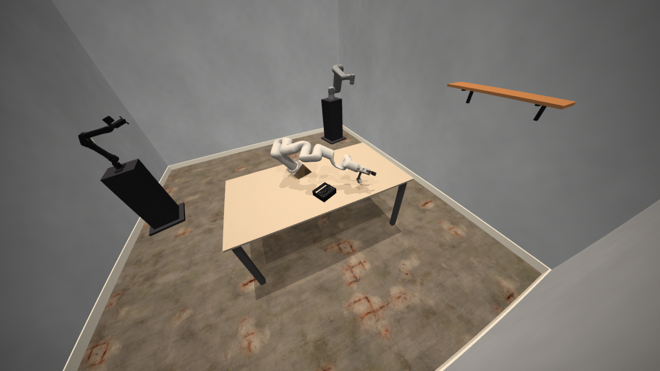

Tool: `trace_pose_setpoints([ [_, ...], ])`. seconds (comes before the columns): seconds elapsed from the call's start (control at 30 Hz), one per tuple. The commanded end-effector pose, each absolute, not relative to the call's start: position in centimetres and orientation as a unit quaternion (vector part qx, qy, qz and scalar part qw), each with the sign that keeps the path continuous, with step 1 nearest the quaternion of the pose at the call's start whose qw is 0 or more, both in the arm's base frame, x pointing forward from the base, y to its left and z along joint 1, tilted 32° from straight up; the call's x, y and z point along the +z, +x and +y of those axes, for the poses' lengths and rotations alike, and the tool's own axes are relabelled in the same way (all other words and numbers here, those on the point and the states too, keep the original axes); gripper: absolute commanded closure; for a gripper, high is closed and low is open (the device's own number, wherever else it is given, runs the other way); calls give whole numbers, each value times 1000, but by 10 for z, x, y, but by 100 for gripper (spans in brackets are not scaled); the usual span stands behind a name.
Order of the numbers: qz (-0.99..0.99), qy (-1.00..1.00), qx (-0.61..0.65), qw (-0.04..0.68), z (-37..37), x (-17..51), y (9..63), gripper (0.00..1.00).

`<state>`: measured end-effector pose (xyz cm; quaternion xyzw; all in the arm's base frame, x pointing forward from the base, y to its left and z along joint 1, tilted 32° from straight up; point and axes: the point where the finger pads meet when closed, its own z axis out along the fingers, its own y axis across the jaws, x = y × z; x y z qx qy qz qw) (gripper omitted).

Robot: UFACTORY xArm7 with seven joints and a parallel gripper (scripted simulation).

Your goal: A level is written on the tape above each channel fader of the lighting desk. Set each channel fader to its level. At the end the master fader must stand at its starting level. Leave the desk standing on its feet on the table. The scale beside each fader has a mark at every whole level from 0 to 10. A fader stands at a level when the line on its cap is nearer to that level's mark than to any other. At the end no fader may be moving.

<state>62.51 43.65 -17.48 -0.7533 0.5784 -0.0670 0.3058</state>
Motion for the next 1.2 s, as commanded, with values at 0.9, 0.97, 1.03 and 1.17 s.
trace_pose_setpoints([
  [0.9,535,-816,-82,202,433,-182,575,0],
  [0.97,529,-826,-92,172,423,-180,566,0],
  [1.03,529,-826,-92,172,423,-180,566,0],
  [1.17,526,-833,-105,139,409,-174,558,0],
])
